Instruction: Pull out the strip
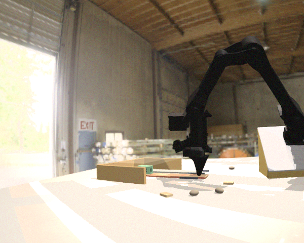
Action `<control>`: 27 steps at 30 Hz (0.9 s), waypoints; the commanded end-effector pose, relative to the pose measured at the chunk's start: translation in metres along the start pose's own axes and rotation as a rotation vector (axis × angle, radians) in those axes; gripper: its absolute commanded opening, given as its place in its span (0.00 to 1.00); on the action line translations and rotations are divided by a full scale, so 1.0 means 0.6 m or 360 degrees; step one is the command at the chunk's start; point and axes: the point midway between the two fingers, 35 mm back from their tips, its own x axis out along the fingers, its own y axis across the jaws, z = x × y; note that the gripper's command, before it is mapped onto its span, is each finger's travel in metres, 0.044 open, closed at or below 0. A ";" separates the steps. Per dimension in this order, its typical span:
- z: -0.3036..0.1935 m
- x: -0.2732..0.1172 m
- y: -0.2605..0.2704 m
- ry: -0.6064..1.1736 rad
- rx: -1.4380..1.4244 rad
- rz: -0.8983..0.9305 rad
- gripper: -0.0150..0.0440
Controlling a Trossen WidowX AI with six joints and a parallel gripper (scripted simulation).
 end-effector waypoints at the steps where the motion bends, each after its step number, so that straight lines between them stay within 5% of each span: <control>1: -0.024 0.008 -0.001 0.0034 0.0021 0.0004 0.25; 27: -0.087 0.007 0.001 0.0036 0.0023 0.0004 0.25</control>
